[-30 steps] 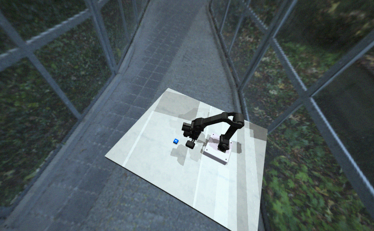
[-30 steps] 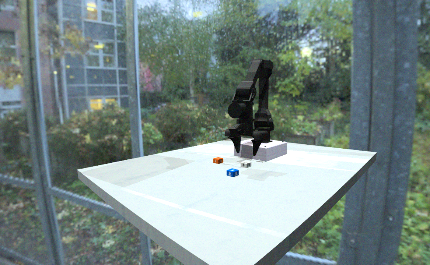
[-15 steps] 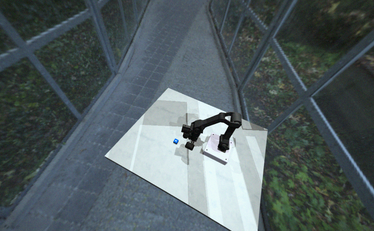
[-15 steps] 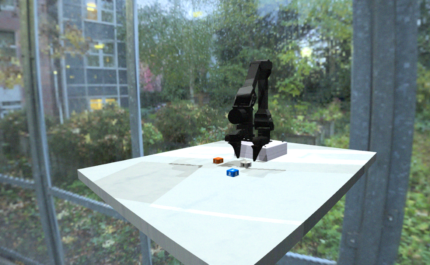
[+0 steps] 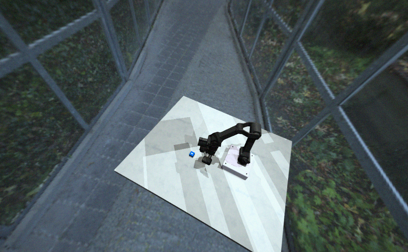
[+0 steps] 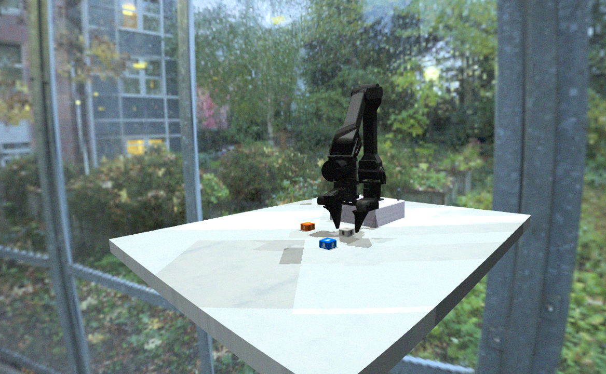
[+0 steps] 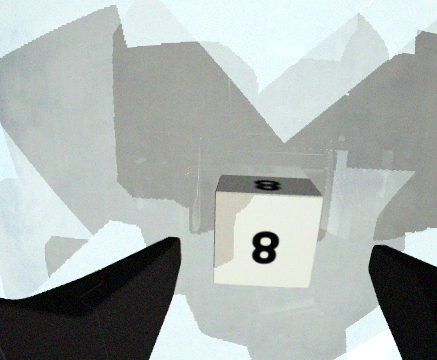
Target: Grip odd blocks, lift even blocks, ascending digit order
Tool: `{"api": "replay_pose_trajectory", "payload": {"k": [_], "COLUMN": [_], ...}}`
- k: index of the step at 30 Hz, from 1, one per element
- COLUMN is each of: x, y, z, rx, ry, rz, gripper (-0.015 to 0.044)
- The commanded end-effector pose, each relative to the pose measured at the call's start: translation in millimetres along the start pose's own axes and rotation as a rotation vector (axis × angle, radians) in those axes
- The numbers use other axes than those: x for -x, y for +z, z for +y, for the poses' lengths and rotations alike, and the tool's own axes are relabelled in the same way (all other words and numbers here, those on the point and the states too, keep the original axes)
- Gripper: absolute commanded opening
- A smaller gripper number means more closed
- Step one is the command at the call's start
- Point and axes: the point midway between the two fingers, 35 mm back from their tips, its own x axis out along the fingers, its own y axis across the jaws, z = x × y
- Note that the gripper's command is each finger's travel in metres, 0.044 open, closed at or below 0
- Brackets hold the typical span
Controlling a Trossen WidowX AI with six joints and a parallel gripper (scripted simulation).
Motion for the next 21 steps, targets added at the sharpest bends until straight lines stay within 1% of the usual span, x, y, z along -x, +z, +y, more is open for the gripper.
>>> {"api": "replay_pose_trajectory", "payload": {"k": [1, 4, 21], "x": [-2.5, -2.5, -1.7], "y": [-1.2, -1.2, -1.2], "z": [-0.1, -0.1, -0.1], "rx": [-0.006, -0.006, -0.006], "ry": [-0.001, -0.001, -0.001], "rz": [0.007, 0.007, 0.007], "gripper": [0.019, 0.012, 0.012]}}
